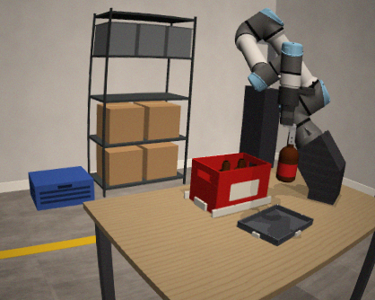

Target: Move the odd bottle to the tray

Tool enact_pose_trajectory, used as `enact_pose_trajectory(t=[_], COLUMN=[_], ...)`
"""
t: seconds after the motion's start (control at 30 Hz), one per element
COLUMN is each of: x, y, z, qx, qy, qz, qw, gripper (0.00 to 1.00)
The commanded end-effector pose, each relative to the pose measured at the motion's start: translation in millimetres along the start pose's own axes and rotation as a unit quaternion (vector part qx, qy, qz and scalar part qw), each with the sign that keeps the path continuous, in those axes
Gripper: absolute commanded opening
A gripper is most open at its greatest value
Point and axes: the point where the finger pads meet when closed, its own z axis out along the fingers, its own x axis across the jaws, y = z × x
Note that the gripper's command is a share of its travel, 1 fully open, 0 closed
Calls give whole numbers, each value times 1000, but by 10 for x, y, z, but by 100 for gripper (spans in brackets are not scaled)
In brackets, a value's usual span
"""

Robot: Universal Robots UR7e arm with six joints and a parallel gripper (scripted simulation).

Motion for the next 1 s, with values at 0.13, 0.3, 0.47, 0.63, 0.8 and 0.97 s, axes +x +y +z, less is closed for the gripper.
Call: enact_pose_trajectory(t=[0.13,0.3,0.47,0.63,0.8,0.97], x=[3,3,3,3,3,3], y=[1,1,1,1,1,1], z=[-5,-4,3,28,53,114], qx=[0,0,0,0,0,0], qy=[1,1,1,1,1,1], qz=[0,0,0,0,0,0], qw=[1000,1000,1000,1000,1000,1000], gripper=[0,0,0,0,0,0])
